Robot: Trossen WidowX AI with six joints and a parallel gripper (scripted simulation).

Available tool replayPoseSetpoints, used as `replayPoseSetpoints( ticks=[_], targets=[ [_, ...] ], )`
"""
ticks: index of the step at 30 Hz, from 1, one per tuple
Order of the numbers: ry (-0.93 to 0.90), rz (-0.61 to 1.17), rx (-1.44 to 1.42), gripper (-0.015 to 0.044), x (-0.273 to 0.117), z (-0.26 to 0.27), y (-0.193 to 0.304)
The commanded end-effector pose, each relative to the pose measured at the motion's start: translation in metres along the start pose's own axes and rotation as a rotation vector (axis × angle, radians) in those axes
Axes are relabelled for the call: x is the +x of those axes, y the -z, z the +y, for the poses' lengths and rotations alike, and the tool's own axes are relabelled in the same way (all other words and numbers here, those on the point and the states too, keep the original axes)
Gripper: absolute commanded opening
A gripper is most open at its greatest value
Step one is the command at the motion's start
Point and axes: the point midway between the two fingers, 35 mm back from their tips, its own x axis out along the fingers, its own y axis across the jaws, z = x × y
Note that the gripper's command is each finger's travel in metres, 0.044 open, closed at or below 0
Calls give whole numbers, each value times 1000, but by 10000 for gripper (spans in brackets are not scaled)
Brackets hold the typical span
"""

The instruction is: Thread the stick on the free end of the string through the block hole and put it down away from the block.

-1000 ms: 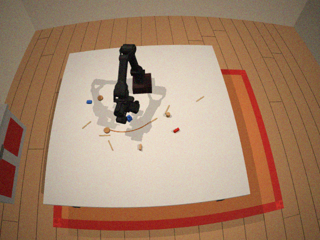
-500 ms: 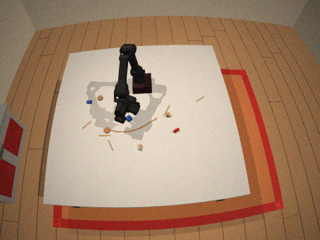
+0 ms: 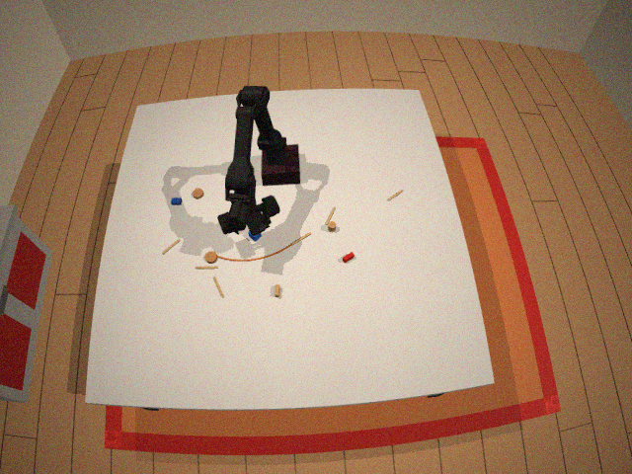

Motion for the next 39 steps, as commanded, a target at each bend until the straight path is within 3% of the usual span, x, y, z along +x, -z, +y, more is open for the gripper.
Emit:
replayPoseSetpoints(
  ticks=[1, 39],
  targets=[
    [-7, 5, 840, 440, -5, 4, 2],
    [0, 12, 2697, 440, -13, 8, 4]
  ],
)
